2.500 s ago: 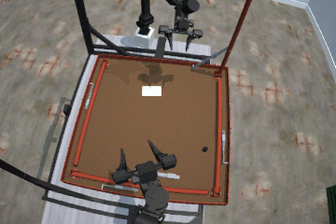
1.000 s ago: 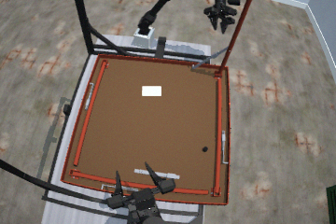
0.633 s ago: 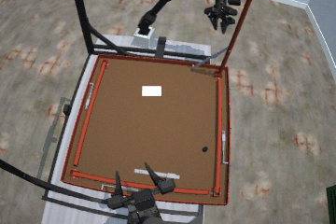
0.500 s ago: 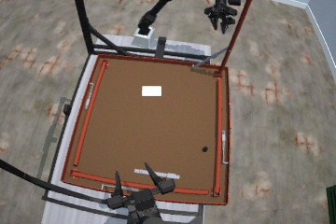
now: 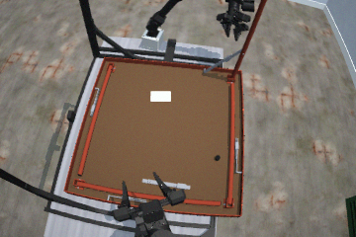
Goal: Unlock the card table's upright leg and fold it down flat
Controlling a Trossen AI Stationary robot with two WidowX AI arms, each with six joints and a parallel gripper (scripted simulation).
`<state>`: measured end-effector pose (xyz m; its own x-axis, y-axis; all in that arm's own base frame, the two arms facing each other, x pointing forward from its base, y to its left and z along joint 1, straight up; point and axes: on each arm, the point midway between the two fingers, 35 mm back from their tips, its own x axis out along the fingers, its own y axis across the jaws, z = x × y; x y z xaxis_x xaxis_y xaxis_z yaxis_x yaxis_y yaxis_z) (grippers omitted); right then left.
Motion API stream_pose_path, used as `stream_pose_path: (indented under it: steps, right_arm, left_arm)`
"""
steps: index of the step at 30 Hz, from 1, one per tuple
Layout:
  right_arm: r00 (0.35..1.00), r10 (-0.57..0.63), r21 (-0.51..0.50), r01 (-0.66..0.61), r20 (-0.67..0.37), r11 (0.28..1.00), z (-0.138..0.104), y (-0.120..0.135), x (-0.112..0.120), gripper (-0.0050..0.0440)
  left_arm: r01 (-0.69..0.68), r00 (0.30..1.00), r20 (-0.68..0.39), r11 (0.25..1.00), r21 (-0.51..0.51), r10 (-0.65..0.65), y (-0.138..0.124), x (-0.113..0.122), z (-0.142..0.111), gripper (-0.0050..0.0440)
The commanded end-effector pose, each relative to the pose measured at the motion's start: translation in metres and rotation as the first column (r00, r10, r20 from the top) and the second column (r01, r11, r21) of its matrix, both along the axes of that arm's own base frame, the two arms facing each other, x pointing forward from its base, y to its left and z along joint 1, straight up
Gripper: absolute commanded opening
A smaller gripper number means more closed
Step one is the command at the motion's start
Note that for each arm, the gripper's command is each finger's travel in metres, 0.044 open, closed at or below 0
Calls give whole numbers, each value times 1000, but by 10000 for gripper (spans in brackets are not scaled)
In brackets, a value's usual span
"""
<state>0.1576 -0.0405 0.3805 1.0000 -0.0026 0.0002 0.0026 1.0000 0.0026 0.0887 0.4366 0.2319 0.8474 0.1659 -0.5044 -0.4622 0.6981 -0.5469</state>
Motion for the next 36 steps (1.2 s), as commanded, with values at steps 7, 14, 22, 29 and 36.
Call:
stream_pose_path:
  steps: [7,14,22,29,36]
  right_arm:
    - [1000,3,-3,-3,0,1000,0,1,0,400]
    - [1000,3,-3,-3,0,1000,0,1,0,400]
    - [1000,3,-3,-3,0,1000,0,1,0,400]
    - [1000,3,-3,-3,0,1000,0,1,0,400]
    - [1000,3,-3,-3,0,1000,0,1,0,400]
  left_arm:
    - [-18,1000,7,1000,-15,18,-3,-17,-83,290]
    - [-18,1000,7,1000,-6,18,-5,-19,-96,290]
    - [-17,1000,-1,1000,-2,17,-5,-17,-98,290]
    - [-14,999,-29,1000,12,15,-5,-8,-103,290]
    - [-14,998,-57,999,29,15,-4,2,-109,290]
